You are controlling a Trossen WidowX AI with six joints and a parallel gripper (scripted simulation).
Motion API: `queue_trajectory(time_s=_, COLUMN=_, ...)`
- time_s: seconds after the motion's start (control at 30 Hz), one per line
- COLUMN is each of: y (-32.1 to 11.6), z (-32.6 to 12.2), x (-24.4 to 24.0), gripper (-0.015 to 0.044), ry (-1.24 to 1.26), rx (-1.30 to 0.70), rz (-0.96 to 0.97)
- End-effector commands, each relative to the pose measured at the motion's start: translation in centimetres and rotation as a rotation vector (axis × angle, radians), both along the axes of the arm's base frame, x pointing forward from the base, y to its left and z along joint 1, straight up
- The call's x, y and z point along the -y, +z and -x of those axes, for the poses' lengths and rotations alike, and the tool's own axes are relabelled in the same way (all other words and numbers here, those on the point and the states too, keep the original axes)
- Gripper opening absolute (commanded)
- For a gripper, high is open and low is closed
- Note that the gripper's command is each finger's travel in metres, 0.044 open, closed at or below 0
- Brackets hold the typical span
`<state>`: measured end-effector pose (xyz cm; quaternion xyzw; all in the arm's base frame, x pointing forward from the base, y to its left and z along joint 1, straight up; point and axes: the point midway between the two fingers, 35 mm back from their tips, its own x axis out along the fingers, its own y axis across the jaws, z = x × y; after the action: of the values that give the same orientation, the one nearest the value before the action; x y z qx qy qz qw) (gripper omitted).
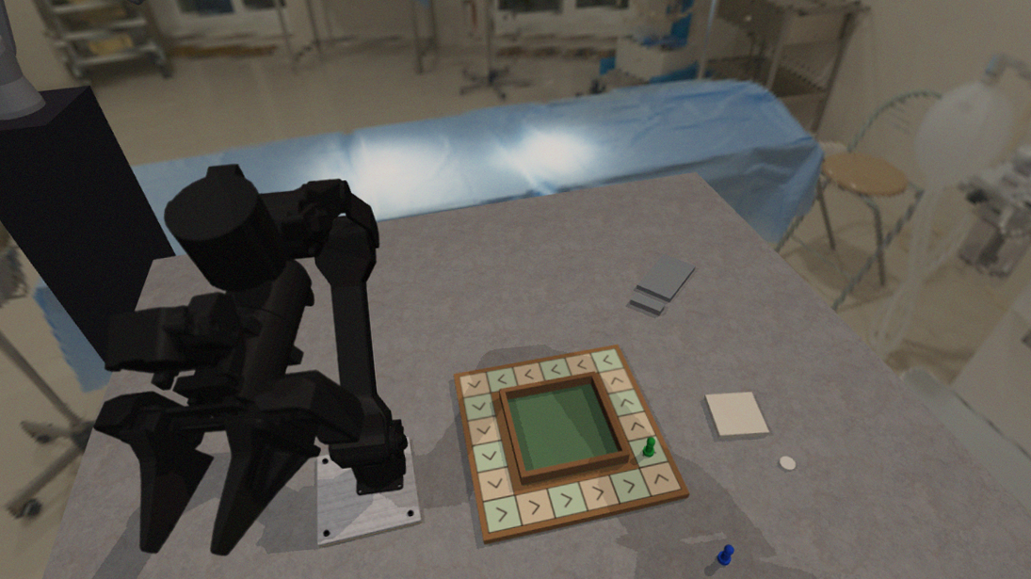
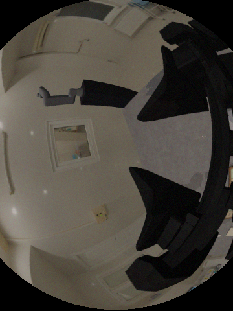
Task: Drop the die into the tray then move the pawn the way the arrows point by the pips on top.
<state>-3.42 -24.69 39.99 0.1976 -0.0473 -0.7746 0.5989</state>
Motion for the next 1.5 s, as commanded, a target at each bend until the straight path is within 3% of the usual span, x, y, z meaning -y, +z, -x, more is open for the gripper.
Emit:
queue_trajectory(time_s=0.0, y=-5.6, z=-3.7, x=3.7, gripper=0.0275, ry=0.205, rx=-0.143, rz=-0.248)
queue_trajectory(time_s=0.3, y=-17.6, z=-13.0, x=6.1, gripper=0.0275, ry=0.725, rx=-0.491, rz=-0.695)
queue_trajectory(time_s=0.63, y=-30.3, z=-21.4, x=0.1, gripper=0.0275, ry=1.417, rx=-0.895, rz=-1.105)
queue_trajectory(time_s=0.73, y=-31.3, z=-21.2, x=-1.7, gripper=0.0275, ry=1.479, rx=-0.927, rz=-1.137)
queue_trajectory(time_s=1.47, y=-33.2, z=-21.4, x=-1.5, gripper=0.0275, ry=1.479, rx=-0.926, rz=-1.137)
